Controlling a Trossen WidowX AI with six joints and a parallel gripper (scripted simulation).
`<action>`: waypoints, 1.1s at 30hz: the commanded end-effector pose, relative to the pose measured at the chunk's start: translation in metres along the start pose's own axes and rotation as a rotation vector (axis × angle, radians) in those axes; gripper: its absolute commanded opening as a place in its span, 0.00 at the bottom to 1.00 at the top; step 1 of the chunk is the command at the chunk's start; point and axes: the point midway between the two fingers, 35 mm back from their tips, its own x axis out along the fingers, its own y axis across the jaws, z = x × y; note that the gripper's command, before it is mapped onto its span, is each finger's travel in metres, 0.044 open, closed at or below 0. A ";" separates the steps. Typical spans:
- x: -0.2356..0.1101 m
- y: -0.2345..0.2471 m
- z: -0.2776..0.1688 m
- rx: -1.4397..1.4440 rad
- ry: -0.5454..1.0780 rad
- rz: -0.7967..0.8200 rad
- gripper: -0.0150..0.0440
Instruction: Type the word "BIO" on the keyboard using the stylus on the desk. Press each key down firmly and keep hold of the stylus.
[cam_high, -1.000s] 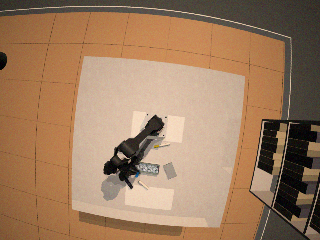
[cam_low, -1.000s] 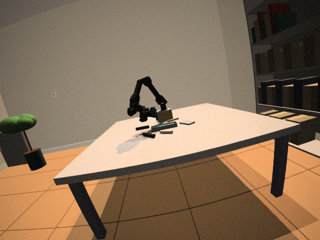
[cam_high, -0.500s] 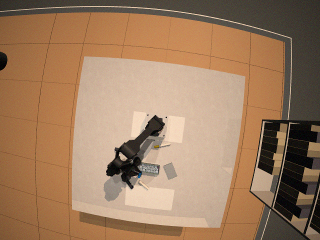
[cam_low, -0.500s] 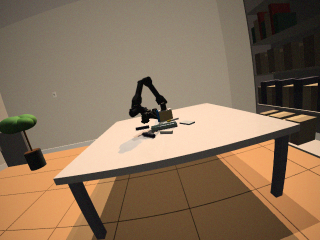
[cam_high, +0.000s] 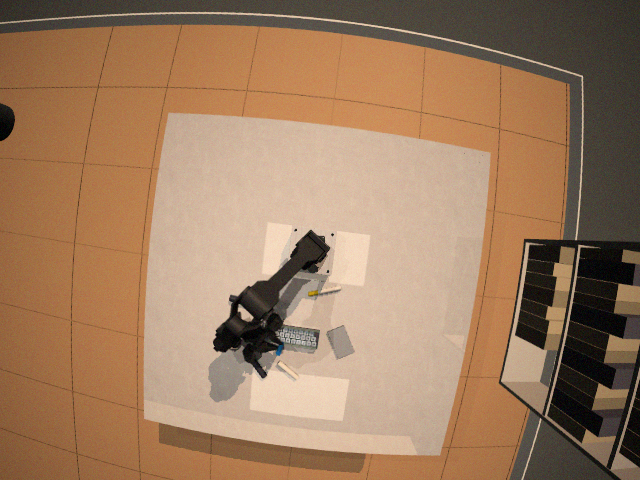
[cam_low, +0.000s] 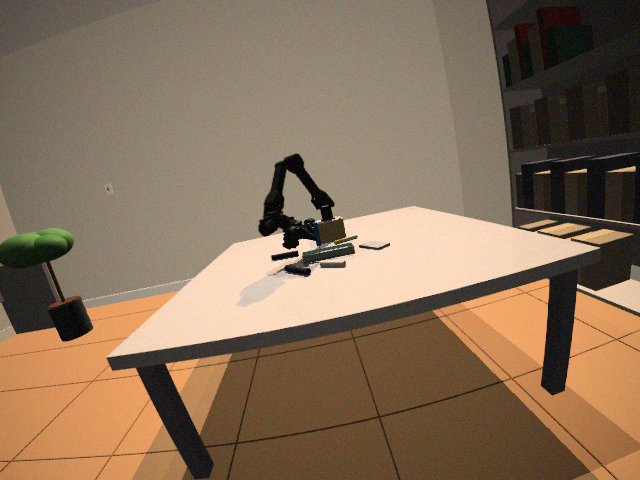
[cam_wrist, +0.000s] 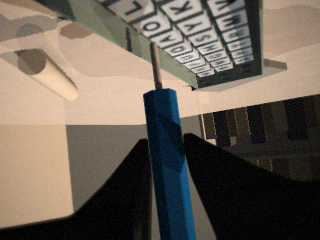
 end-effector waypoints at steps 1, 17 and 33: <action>0.002 0.000 0.002 0.003 0.006 0.001 0.39; 0.006 0.000 0.009 0.003 0.006 0.001 0.39; 0.004 0.000 0.005 0.003 0.006 0.001 0.39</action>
